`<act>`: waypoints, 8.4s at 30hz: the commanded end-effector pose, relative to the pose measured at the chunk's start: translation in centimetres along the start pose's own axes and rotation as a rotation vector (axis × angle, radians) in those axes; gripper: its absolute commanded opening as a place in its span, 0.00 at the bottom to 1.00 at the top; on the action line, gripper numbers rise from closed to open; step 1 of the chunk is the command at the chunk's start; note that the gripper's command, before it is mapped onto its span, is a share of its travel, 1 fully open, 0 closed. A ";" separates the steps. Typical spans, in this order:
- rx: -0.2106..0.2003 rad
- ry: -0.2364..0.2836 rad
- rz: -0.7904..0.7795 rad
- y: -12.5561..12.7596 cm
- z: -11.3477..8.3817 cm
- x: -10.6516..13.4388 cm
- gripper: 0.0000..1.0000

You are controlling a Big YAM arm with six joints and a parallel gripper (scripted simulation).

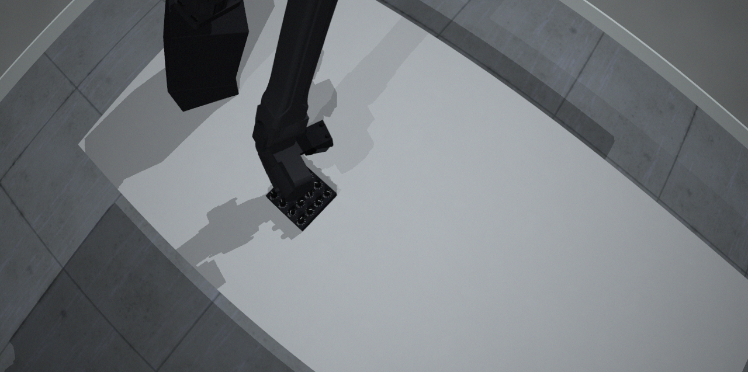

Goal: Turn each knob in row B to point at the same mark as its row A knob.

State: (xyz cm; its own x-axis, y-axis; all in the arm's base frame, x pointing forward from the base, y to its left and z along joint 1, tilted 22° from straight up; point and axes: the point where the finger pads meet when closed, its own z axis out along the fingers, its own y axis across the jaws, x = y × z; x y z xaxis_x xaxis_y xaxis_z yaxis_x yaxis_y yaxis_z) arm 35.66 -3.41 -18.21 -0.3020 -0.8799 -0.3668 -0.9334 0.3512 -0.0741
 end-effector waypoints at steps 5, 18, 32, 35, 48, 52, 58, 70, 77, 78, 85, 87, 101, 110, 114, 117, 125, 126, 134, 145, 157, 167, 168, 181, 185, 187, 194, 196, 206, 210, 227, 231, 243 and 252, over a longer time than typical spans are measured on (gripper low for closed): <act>-0.006 -0.007 -0.215 0.1 0.4 -0.3 0.07; -0.006 -0.007 -0.366 0.1 0.4 -0.3 0.07; -0.007 -0.008 -0.436 0.1 0.4 -0.3 0.07; -0.007 -0.008 -0.441 0.1 0.4 -0.3 0.07; -0.007 -0.008 -0.444 0.1 0.4 -0.3 0.07; -0.007 -0.008 -0.443 0.1 0.4 -0.3 0.07; -0.005 -0.007 -0.442 0.1 0.4 -0.3 0.18; -0.005 -0.007 -0.441 0.1 0.4 -0.3 0.18; -0.004 -0.007 -0.442 0.0 0.2 -0.3 0.18; -0.001 -0.006 -0.442 -0.1 -0.1 -0.4 0.18; 0.013 -0.003 -0.424 -0.3 -2.1 0.2 0.18; 0.013 -0.003 -0.424 -0.3 -2.7 0.2 0.18; -0.009 -0.007 -0.426 0.2 -3.8 0.1 0.18; -0.007 -0.007 -0.426 0.2 -3.7 0.2 0.18; -0.007 -0.007 -0.425 0.2 -3.7 0.2 0.18; -0.007 -0.007 -0.425 0.2 -3.7 0.2 0.18; -0.007 -0.007 -0.425 0.2 -3.7 0.2 0.18; -0.007 -0.007 -0.425 0.2 -3.7 0.2 0.18; -0.007 -0.007 -0.425 0.2 -3.7 0.2 0.18; -0.007 -0.007 -0.425 0.2 -3.7 0.2 0.18; 0.005 -0.003 -0.173 0.0 -4.6 0.0 0.18; -0.003 -0.003 0.050 0.2 -4.7 0.0 0.18; 0.001 -0.004 0.074 0.1 -4.8 -0.1 0.18; 0.013 -0.006 0.373 -0.3 -5.5 -0.3 0.18; 0.004 -0.004 0.468 0.0 -5.4 -0.2 0.18; 0.016 -0.008 0.516 -0.3 -5.7 -0.3 0.18; 0.008 -0.006 0.660 -0.1 -5.7 -0.3 0.18; 0.014 -0.009 0.720 -0.3 -5.9 -0.4 0.18; 0.003 -0.005 0.960 0.1 -5.9 -0.4 0.18; 0.013 -0.011 1.055 -0.2 -6.3 -0.5 0.18; -0.004 0.001 1.255 0.4 -6.0 -0.3 0.18; -0.004 0.000 1.255 0.4 -6.0 -0.3 0.18; -0.004 0.000 1.252 0.4 -6.0 -0.3 0.18; -0.004 0.000 1.252 0.4 -6.0 -0.3 0.18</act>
State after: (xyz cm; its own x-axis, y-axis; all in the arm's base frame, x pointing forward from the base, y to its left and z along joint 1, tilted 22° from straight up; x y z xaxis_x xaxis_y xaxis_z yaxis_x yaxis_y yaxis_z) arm 34.73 -4.61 -12.63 -0.9799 0.0338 -0.1966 -0.0318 0.9464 0.3215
